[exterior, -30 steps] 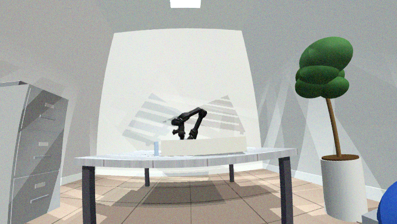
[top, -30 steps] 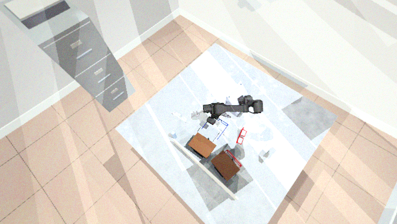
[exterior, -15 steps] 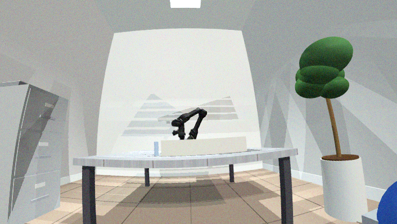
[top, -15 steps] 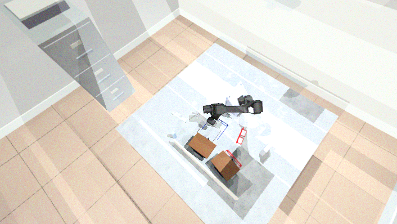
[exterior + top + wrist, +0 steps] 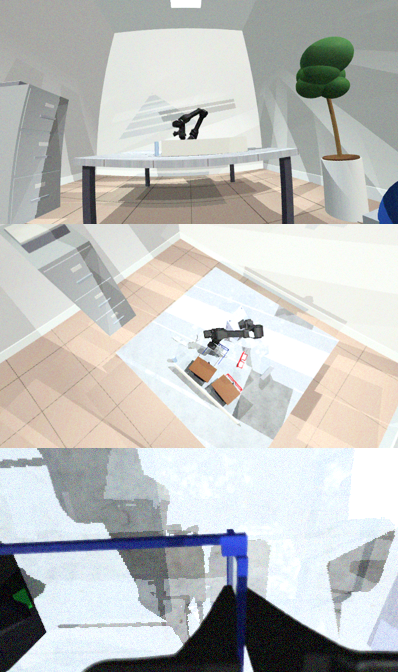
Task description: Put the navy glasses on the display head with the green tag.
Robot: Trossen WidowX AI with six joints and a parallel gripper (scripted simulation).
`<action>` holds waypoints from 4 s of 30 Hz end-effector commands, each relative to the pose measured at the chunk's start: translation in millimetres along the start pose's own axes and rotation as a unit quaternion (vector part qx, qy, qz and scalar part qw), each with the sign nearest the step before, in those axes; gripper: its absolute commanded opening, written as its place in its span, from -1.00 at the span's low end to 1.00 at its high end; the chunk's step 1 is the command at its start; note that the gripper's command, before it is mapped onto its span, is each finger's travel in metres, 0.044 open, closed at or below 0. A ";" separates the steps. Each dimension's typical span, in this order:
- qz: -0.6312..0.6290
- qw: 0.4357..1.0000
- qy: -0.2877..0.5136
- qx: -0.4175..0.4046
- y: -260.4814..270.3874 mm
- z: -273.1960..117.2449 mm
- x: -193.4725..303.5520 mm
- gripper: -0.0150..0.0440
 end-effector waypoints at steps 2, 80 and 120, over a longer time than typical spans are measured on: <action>0.003 1.000 0.004 0.000 -1.4 3.3 2.3 -0.49; 0.002 1.000 0.003 -0.002 79.8 3.3 -12.2 -0.49; 0.001 1.000 0.003 -0.003 130.3 3.1 -21.4 -0.49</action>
Point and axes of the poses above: the point midway between the two fingers, 35 mm back from their tips, its own z axis out along the fingers, its own y axis across the jaws, x = y × z, the point moved 6 cm from there along -z, back along the fingers, and after that the axes turned 11 degrees about -z, right-handed, at the moved point
